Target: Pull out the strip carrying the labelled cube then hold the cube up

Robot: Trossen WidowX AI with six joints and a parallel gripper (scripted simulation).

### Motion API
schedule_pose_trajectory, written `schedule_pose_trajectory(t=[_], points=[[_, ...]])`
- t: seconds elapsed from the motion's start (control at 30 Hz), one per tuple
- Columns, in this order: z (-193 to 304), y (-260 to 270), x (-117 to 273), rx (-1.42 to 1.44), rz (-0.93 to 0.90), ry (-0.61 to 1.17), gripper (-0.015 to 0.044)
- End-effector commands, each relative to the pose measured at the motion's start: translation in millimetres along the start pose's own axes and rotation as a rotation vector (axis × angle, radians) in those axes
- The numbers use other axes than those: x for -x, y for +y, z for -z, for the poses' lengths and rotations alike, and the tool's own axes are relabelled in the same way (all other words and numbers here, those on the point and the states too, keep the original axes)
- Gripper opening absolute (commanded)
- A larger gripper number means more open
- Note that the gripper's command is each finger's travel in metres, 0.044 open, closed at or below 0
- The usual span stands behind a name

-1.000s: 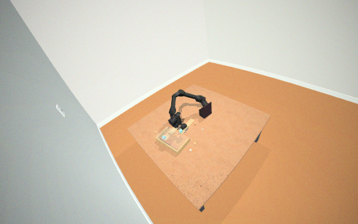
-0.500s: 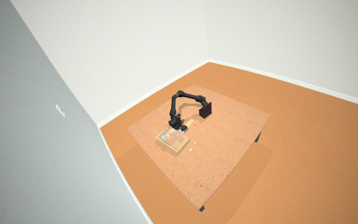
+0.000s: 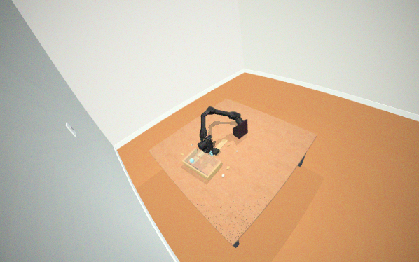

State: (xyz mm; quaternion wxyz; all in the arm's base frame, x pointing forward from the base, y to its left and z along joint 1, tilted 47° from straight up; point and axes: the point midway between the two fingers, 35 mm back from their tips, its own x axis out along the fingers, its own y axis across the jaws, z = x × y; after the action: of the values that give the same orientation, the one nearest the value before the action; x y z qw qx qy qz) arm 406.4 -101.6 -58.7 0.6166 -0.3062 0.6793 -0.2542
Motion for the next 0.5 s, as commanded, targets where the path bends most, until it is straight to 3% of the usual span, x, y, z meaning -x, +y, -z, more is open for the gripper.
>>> schedule_pose_trajectory(t=[0.0, 0.1, 0.33, 0.47], points=[[0.0, 0.0, 0.0, 0.000, 0.000, 0.000, 0.0224], [0.0, 0.0, 0.0, 0.000, 0.000, 0.000, 0.0145], [0.0, 0.0, 0.0, 0.000, 0.000, 0.000, 0.0098], [2.1, 0.6, 1.9, 0.000, 0.000, 0.000, 0.0000]])
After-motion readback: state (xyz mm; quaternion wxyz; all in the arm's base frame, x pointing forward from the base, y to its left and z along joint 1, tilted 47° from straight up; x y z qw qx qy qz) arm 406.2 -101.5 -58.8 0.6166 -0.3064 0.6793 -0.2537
